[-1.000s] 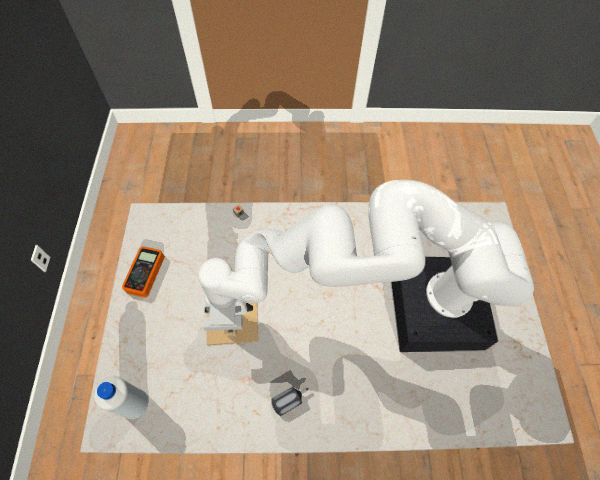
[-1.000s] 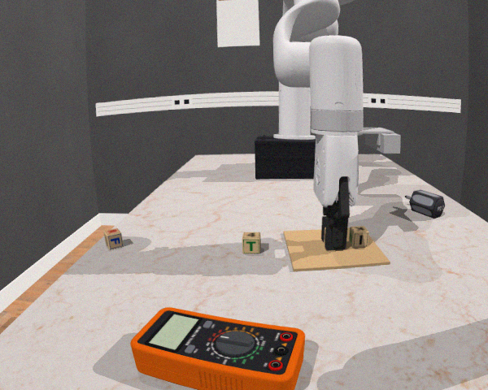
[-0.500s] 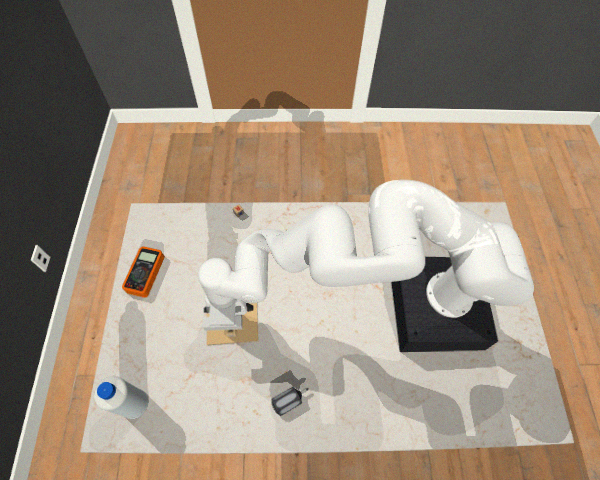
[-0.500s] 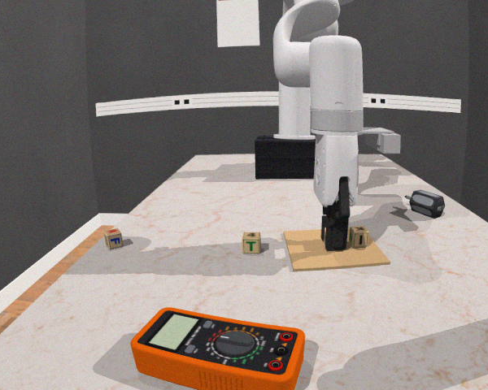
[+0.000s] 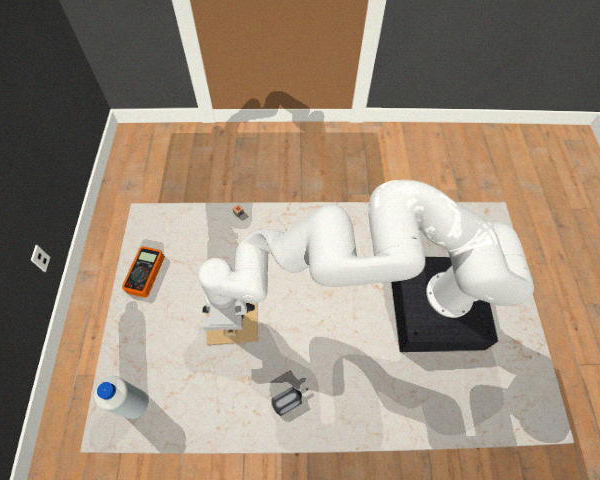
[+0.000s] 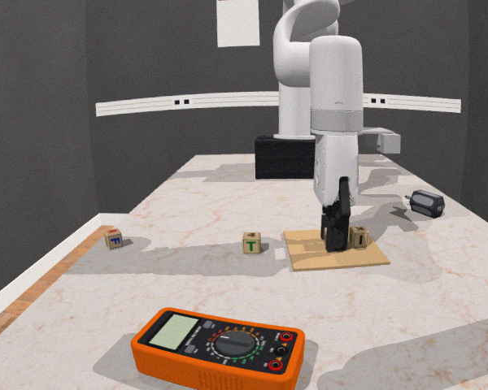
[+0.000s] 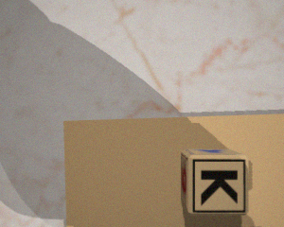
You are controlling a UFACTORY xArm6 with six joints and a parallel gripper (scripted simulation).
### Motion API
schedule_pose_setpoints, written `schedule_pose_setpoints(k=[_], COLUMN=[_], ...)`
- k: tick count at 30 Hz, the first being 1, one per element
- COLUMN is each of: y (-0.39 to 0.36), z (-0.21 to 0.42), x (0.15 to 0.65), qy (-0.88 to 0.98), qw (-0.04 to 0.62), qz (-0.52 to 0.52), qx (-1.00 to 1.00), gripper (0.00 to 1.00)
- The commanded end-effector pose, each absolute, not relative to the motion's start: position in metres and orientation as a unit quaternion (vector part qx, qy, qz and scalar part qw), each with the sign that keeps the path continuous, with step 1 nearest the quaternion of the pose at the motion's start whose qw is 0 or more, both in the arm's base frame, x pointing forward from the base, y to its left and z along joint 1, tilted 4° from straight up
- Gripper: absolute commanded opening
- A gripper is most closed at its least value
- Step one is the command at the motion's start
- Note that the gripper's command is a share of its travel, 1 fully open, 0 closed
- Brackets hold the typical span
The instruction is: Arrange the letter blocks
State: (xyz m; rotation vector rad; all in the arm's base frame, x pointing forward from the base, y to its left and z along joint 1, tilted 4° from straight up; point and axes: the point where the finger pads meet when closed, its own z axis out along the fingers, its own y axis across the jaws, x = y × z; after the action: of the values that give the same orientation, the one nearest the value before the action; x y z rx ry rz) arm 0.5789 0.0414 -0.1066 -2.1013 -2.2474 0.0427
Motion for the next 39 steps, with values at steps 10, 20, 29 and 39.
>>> schedule_pose_setpoints(k=[10, 20, 29, 39], y=[0.041, 0.040, 0.039, 0.039], z=[-0.087, -0.035, -0.015, -0.014], x=[0.583, 0.586, 0.587, 0.587], qy=[-0.730, -0.730, -0.730, -0.730], qw=[0.030, 0.030, 0.030, 0.030], qz=[0.012, 0.012, 0.012, 0.012], qx=[-0.683, -0.683, -0.683, -0.683], gripper=[0.43, 0.43, 0.43, 1.00])
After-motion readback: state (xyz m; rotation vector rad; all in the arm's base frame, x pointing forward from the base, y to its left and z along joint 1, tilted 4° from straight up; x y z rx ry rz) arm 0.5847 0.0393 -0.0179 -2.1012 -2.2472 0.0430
